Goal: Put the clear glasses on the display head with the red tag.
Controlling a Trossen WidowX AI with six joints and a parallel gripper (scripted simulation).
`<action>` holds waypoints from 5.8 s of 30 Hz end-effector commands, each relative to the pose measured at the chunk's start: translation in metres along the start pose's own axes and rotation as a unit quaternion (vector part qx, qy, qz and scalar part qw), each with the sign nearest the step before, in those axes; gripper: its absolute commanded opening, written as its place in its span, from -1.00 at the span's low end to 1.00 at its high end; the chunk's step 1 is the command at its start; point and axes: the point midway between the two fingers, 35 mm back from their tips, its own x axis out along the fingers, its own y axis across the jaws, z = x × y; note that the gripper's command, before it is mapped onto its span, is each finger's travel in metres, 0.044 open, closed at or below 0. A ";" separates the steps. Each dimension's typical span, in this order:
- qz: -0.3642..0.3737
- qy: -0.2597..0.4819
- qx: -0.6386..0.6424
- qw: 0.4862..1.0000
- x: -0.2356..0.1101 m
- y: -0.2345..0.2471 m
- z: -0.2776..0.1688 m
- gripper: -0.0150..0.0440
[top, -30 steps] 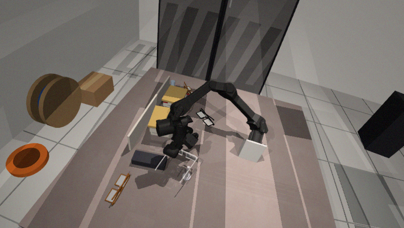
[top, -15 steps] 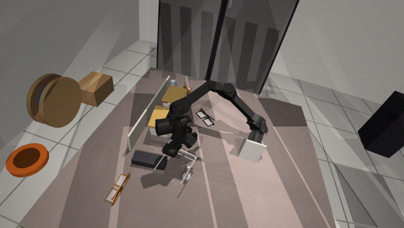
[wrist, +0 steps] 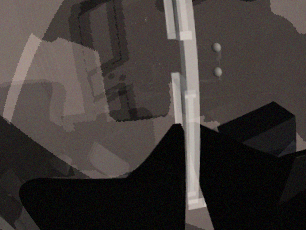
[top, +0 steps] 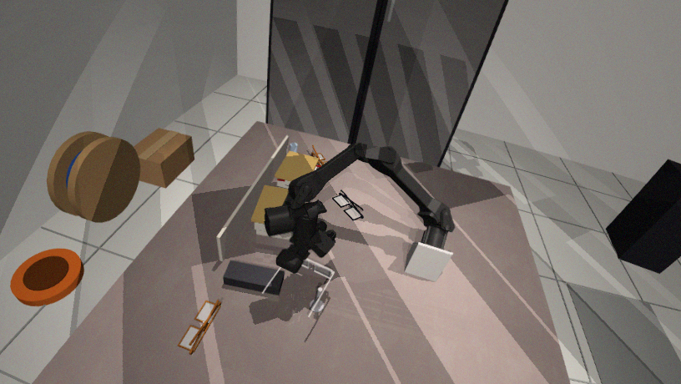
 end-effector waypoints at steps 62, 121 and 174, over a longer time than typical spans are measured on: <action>0.000 0.001 0.479 0.878 -0.061 0.016 0.018 -0.49; 0.000 0.002 0.999 0.034 -0.062 0.050 0.034 -0.49; -0.001 0.002 0.786 -0.618 -0.048 0.072 0.046 -0.49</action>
